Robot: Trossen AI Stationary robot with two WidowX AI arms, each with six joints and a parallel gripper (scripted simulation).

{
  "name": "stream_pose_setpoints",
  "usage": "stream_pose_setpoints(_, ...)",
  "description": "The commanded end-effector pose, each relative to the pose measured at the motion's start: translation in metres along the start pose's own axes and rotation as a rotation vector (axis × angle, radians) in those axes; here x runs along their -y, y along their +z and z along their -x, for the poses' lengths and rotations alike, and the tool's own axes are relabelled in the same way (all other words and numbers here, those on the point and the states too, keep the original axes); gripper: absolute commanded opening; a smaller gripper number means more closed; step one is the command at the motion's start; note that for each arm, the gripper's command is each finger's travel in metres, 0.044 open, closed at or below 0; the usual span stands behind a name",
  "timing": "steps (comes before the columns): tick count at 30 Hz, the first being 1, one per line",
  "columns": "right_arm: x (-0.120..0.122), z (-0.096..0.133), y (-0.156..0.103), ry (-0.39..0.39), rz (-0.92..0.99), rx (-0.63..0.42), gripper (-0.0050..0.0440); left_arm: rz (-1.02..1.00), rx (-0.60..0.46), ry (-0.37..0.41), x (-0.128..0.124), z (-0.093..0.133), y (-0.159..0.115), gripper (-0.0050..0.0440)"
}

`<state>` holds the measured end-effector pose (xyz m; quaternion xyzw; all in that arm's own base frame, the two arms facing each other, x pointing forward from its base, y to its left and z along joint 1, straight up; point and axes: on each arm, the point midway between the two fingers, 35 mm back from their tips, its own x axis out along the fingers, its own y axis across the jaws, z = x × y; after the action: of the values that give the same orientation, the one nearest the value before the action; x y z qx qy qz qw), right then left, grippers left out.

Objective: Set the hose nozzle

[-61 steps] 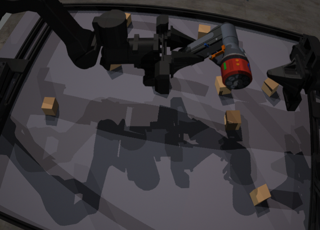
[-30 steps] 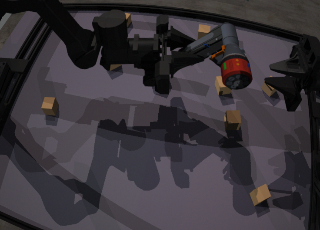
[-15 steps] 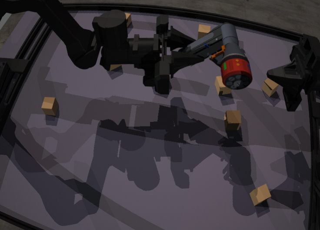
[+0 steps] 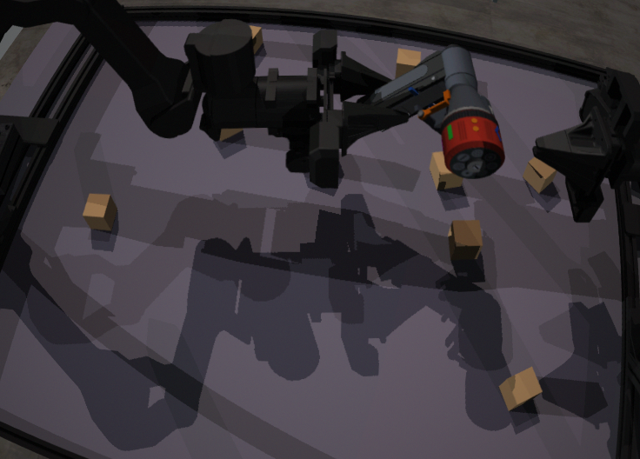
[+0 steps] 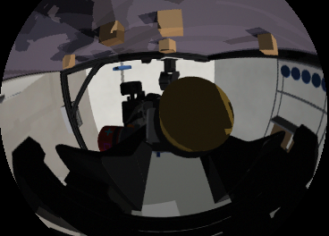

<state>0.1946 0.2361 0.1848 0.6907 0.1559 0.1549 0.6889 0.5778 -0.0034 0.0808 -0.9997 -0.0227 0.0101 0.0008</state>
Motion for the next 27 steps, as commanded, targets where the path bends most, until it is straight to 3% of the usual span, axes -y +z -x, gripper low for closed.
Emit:
stream_pose_setpoints(1,0.0000,0.0000,0.0000,0.000,0.000,0.000,0.0120,0.002,-0.020,-0.001,0.0002,-0.0013,-0.0062,0.0000)
stream_pose_setpoints(5,0.0000,0.0000,0.0000,0.000,0.000,0.000,0.0216,0.002,-0.020,-0.001,0.0002,-0.0013,-0.0062,0.0000)
stream_pose_setpoints(7,0.0000,0.0000,0.0000,0.000,0.000,0.000,0.0216,0.002,-0.020,-0.001,0.0002,-0.0013,-0.0062,0.0000)
stream_pose_setpoints(8,0.0000,0.0000,0.0000,0.000,0.000,0.000,0.0240,0.002,-0.020,-0.001,0.0002,-0.0013,-0.0062,0.0000)
stream_pose_setpoints(10,0.0003,0.0004,0.0004,0.000,0.039,0.000,0.0192,0.002,-0.020,-0.001,0.0002,-0.0013,-0.0062,0.0000)
stream_pose_setpoints(18,0.0036,0.0053,0.0056,0.000,0.483,0.000,0.0000,0.002,-0.020,-0.001,0.0002,-0.0013,-0.0062,0.0000)
stream_pose_setpoints(27,0.0064,0.0091,0.0096,0.000,0.854,0.000,0.0000,0.002,-0.020,-0.001,0.0002,-0.0013,-0.0062,0.0000)
